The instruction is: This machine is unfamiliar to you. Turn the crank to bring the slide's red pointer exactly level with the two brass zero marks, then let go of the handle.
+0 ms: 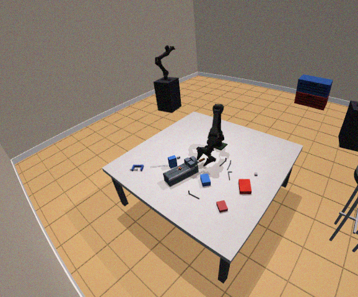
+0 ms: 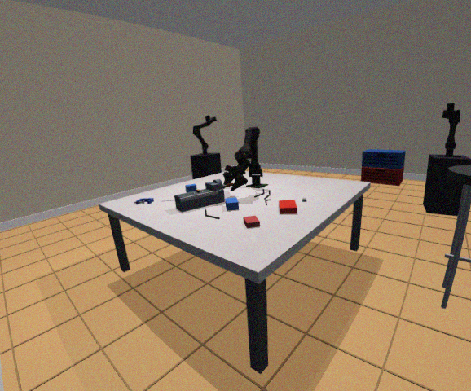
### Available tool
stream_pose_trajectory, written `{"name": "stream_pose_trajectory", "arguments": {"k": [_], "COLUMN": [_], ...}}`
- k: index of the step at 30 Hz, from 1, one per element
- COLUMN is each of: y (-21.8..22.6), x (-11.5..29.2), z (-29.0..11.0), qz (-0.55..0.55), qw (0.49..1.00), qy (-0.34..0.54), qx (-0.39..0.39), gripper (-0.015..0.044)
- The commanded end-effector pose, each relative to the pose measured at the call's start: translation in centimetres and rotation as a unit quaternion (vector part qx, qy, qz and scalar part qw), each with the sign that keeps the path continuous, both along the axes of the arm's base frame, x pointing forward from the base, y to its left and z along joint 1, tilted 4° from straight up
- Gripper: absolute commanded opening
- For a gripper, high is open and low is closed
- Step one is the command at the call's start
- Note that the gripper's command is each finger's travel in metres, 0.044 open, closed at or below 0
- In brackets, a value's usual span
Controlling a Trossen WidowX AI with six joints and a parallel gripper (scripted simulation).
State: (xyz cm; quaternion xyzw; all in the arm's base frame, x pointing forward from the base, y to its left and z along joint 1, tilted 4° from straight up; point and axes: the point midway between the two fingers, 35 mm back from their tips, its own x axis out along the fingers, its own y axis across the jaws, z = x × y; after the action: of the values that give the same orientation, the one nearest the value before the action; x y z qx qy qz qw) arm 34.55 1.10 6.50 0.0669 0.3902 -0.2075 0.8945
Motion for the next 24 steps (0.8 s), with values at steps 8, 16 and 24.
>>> {"name": "stream_pose_trajectory", "arguments": {"k": [8,16,24], "y": [0.2,0.4,0.4], "x": [0.3,0.7,0.8], "z": [4.7,7.7,12.1], "qz": [0.0,-0.001,0.0], "qw": [1.0,1.0,1.0], "qy": [-0.004,-0.005,0.0], "qx": [0.001,0.003,0.001], "gripper": [0.044,0.044,0.044]}}
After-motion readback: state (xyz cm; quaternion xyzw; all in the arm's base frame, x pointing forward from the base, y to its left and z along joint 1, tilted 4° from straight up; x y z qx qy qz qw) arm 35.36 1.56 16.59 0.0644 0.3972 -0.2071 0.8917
